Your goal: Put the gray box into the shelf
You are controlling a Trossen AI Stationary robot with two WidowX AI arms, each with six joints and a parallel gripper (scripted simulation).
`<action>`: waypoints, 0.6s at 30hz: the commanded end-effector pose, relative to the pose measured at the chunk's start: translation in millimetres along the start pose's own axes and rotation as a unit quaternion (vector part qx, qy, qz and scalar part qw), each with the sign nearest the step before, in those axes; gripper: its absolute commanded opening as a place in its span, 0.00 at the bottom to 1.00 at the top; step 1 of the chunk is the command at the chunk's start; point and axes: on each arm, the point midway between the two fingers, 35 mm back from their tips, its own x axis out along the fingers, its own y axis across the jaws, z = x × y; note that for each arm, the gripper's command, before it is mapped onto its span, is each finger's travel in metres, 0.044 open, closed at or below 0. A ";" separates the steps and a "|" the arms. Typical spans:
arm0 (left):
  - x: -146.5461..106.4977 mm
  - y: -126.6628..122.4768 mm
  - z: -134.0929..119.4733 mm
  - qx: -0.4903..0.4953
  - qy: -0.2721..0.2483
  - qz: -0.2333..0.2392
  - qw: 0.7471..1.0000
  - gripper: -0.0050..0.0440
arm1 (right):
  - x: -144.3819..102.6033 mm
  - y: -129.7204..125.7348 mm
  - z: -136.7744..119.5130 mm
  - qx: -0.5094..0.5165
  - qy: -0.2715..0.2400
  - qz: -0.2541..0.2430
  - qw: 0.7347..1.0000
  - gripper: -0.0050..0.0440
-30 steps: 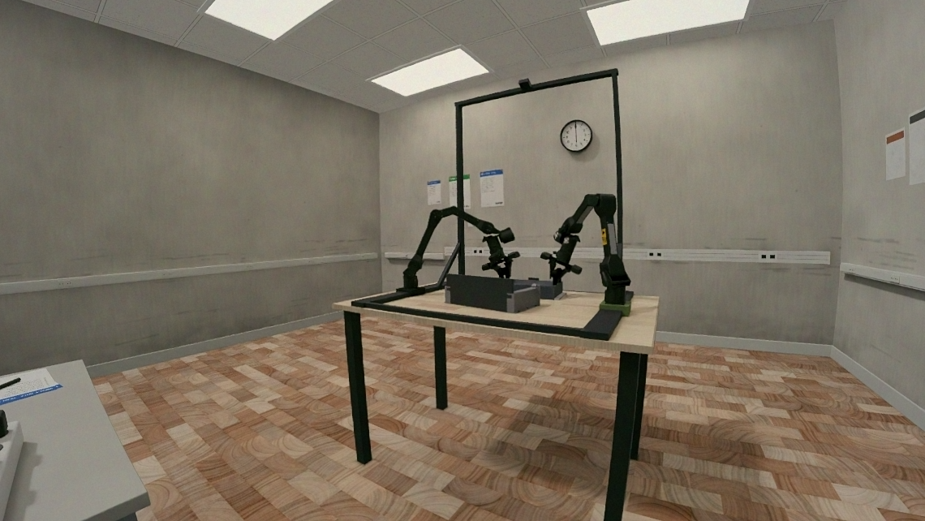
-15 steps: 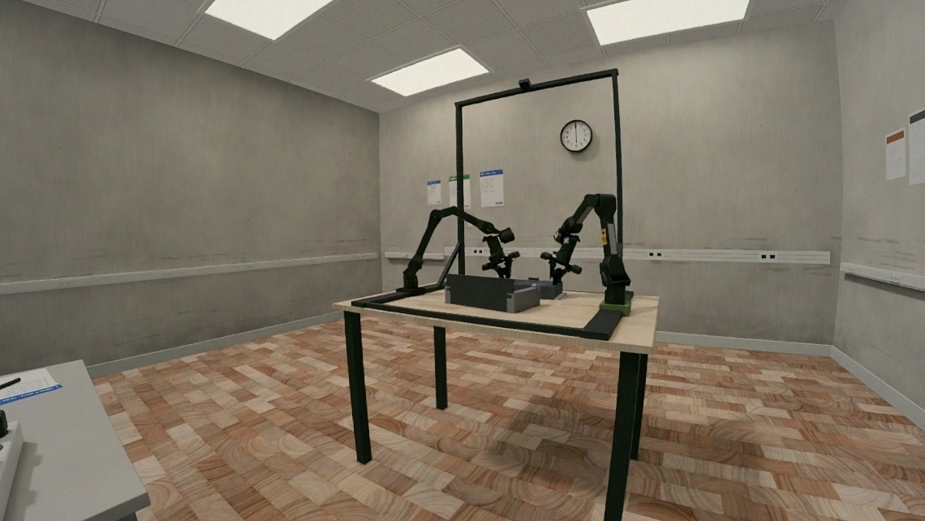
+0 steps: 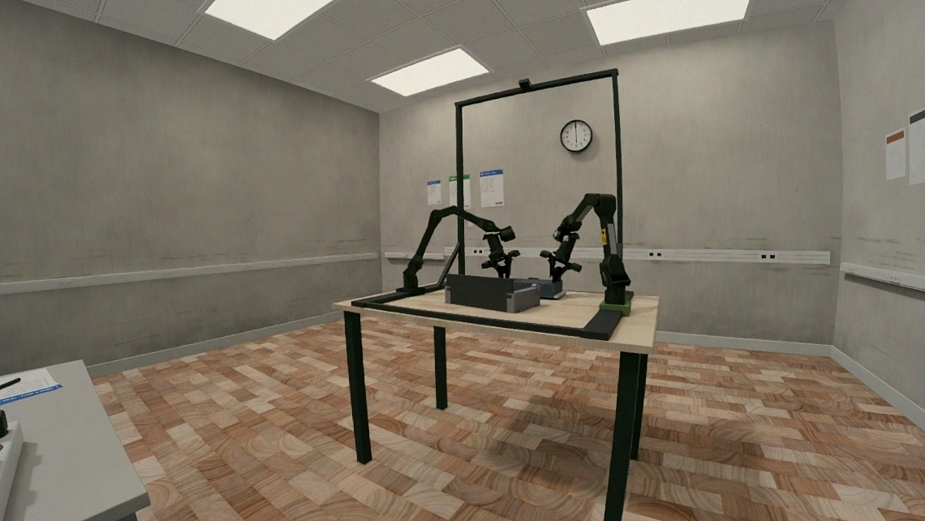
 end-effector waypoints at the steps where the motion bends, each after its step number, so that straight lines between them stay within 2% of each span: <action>1: -30.8 14.9 8.0 -0.008 -0.032 0.021 0.999 0.34 | -33.6 14.7 -6.4 0.006 0.023 0.026 0.999 0.34; 18: -49.6 32.8 -5.3 -0.013 -0.043 0.028 0.999 0.34 | -59.5 13.9 6.8 0.009 0.033 0.034 0.999 0.34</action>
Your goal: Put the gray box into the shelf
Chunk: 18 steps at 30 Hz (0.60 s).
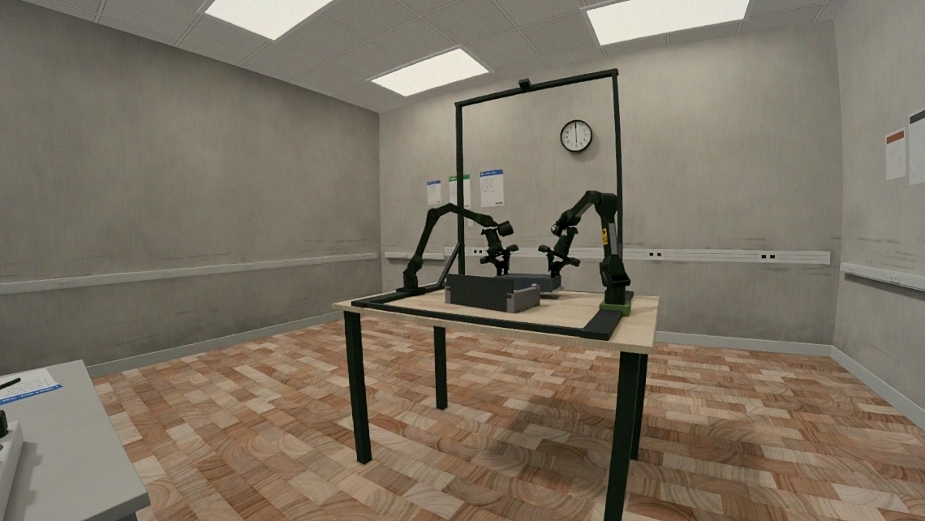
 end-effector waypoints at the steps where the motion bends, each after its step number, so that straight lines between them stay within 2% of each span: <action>1: -30.3 20.8 1.1 -0.013 -0.034 0.027 0.999 0.34 | -36.8 9.5 2.0 0.005 0.026 0.032 0.999 0.34; 18: -34.4 39.7 -33.1 0.010 -0.053 0.037 0.998 0.34 | -53.0 -0.9 18.3 0.036 0.019 0.036 0.999 0.34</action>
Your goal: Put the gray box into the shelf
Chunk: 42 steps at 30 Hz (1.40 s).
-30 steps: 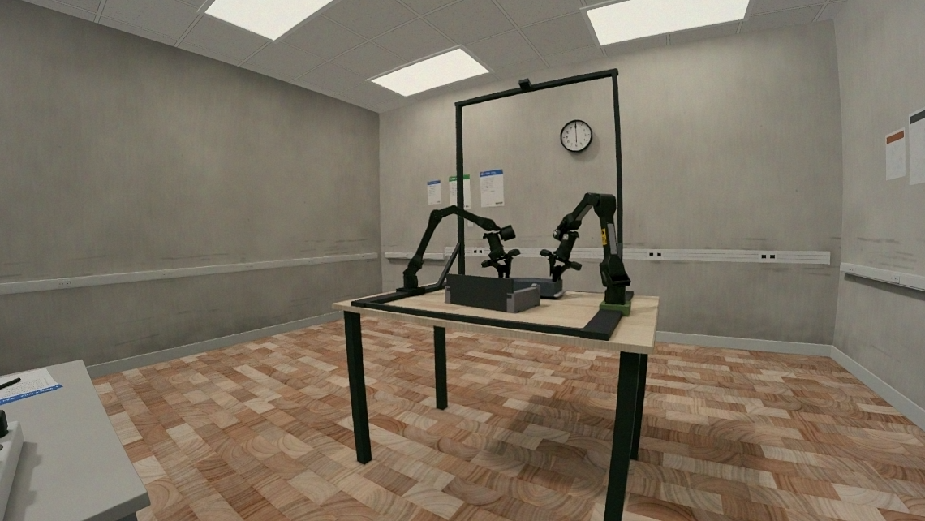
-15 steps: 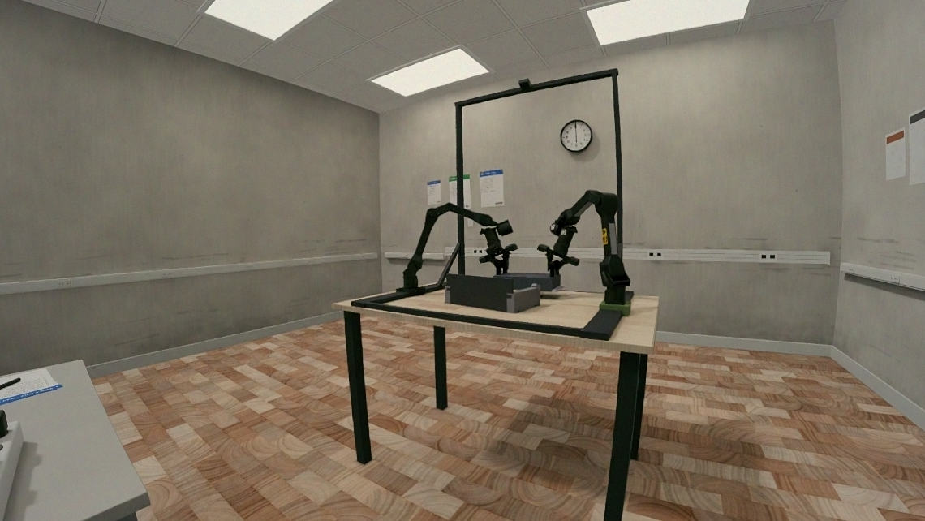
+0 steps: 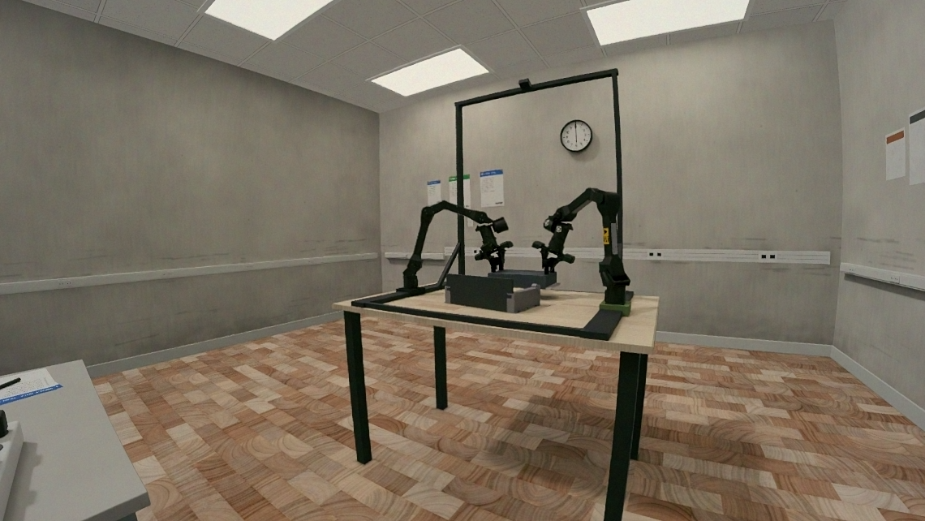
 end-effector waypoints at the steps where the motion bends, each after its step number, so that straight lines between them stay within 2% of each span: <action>1: -25.6 17.8 -5.7 0.001 -0.033 0.035 0.999 0.34 | -31.5 8.6 -2.0 0.020 0.017 0.034 0.999 0.34; 12: -25.0 27.9 -34.1 0.056 -0.048 0.038 0.997 0.34 | -37.2 3.2 0.5 0.062 -0.002 0.033 0.998 0.34; 21: -24.3 32.1 -47.6 0.071 -0.051 0.039 0.995 0.34 | -39.2 1.2 5.1 0.082 -0.011 0.034 0.996 0.34; 42: -21.2 36.9 -79.1 0.071 -0.050 0.039 0.995 0.34 | -40.2 -3.4 34.4 0.088 -0.015 0.034 0.995 0.34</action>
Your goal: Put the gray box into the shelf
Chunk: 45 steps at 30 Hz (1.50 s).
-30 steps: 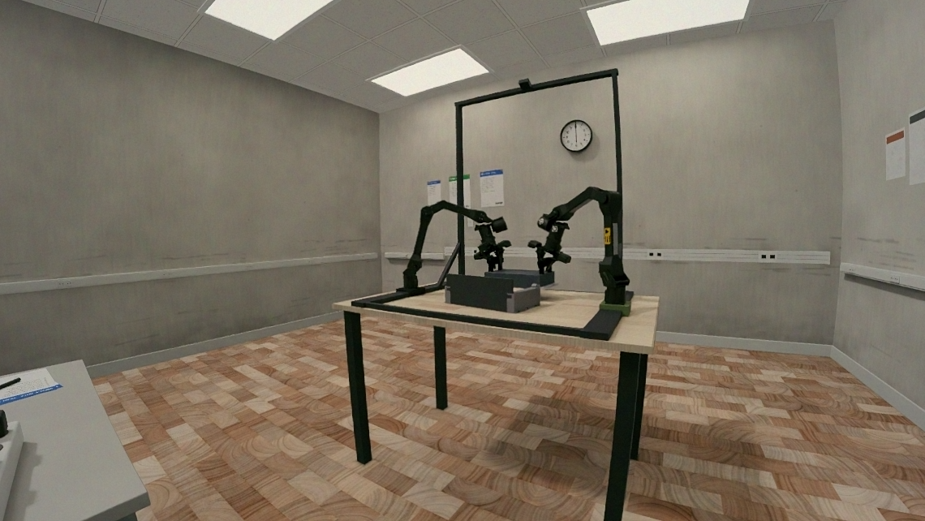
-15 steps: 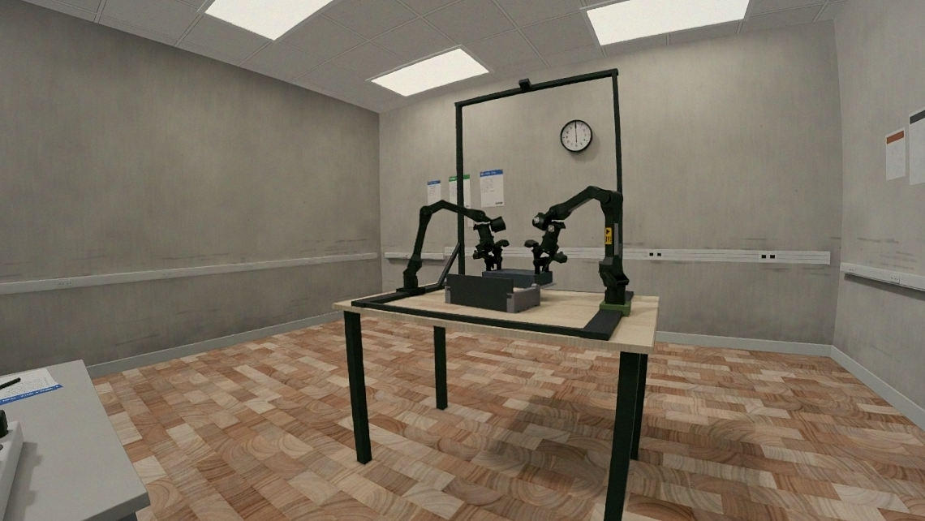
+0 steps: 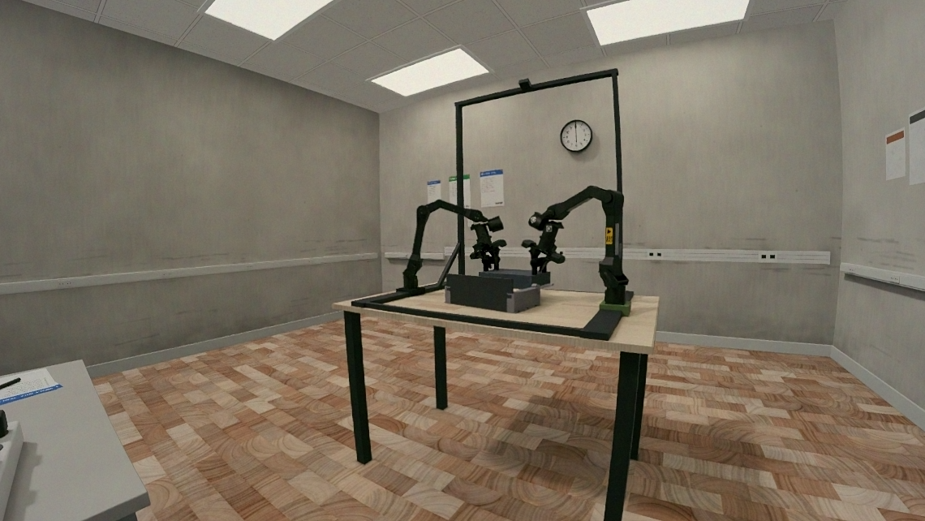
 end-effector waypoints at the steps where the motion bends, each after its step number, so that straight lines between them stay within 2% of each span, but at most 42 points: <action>1: -23.4 13.5 -7.1 0.000 -0.008 0.039 0.999 0.34 | -27.4 10.5 5.6 0.007 0.025 0.031 0.999 0.34; 25: -22.5 12.7 -38.5 0.006 -0.005 0.039 0.999 0.34 | -25.2 10.9 38.3 0.007 0.024 0.031 0.999 0.34; 45: -21.5 12.1 -82.3 0.007 -0.003 0.039 0.999 0.34 | -22.3 10.8 82.9 0.006 0.022 0.032 0.999 0.34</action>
